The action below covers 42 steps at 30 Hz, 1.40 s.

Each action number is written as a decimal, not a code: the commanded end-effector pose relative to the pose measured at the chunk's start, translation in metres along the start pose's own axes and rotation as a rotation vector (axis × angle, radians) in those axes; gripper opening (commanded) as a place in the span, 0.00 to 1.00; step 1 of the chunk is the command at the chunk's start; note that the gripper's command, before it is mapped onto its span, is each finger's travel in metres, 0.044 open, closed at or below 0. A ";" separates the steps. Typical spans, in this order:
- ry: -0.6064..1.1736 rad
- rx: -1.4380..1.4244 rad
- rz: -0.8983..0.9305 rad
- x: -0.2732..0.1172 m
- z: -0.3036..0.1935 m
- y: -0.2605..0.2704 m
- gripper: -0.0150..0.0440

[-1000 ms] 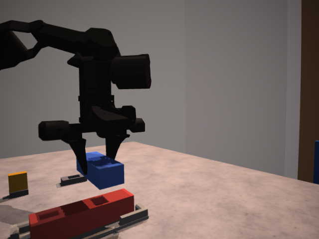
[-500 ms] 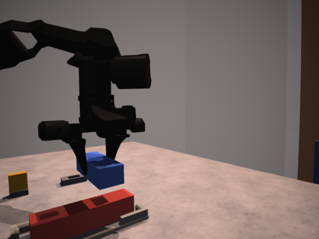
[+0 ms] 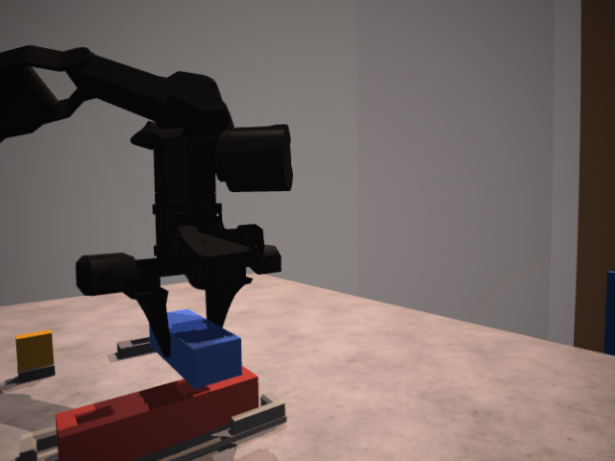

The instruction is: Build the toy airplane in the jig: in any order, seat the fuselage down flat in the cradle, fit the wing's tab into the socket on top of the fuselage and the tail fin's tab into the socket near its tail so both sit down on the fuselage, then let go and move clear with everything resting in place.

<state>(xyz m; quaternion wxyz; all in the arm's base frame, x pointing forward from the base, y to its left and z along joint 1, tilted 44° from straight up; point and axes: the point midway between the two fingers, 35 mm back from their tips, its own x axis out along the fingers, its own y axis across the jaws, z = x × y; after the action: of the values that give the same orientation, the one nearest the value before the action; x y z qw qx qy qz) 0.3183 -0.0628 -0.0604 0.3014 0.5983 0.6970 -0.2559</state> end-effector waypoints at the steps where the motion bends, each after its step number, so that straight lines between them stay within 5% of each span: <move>1: 0.003 0.008 0.002 0.006 0.000 -0.001 0.58; 17: 0.002 0.000 -0.002 0.018 -0.001 -0.001 0.53; 22: 0.002 0.000 -0.002 0.018 -0.001 -0.001 0.31; 37: 0.002 0.000 -0.002 0.018 -0.001 -0.001 0.97; 42: 0.002 0.000 -0.002 0.018 -0.001 -0.001 1.00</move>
<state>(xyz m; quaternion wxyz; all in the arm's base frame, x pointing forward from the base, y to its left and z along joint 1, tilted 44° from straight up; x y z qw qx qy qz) 0.3155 -0.0496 -0.0731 0.3003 0.5977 0.6980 -0.2556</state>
